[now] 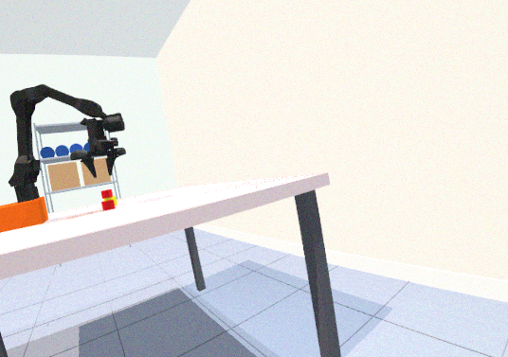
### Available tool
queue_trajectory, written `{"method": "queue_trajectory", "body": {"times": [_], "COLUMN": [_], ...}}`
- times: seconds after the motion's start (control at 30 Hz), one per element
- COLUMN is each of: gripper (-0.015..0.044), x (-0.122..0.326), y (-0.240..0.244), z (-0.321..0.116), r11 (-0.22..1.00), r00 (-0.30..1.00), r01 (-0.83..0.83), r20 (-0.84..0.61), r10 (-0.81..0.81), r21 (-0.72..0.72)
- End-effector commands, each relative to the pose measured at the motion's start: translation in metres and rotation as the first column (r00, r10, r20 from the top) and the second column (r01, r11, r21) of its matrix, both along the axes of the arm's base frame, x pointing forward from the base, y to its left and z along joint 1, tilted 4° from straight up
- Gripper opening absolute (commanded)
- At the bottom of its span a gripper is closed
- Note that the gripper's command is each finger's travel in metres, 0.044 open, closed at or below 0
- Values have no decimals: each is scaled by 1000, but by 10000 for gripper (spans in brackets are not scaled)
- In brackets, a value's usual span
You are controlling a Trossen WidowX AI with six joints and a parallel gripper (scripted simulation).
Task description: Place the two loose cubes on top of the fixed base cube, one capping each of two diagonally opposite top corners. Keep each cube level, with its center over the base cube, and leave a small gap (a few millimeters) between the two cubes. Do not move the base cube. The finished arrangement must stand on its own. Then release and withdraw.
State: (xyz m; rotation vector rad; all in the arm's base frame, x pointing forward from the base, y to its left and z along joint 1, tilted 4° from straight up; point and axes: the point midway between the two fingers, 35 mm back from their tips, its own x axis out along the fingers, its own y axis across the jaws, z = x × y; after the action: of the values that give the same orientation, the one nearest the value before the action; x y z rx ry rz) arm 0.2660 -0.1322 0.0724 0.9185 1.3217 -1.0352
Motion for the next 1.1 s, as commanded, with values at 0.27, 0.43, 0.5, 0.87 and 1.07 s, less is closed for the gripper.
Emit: {"method": "queue_trajectory", "body": {"times": [0.27, 0.43, 0.5, 0.87, 1.07], "gripper": [265, 265, 265, 265, 265], "x": [-2, -3, -3, -3, -3], "y": [-5, -5, -6, -7, -8], "z": [-53, -60, -67, -82, -91], "r11": [999, 999, 999, 999, 999], "r00": [999, 999, 999, 999, 999], "r01": [37, 37, 37, 37, 37], "r20": [7, 7, 6, 6, 6], "r10": [-37, -37, -37, -37, -37], "r21": [-5, -5, -5, -5, -5]}}
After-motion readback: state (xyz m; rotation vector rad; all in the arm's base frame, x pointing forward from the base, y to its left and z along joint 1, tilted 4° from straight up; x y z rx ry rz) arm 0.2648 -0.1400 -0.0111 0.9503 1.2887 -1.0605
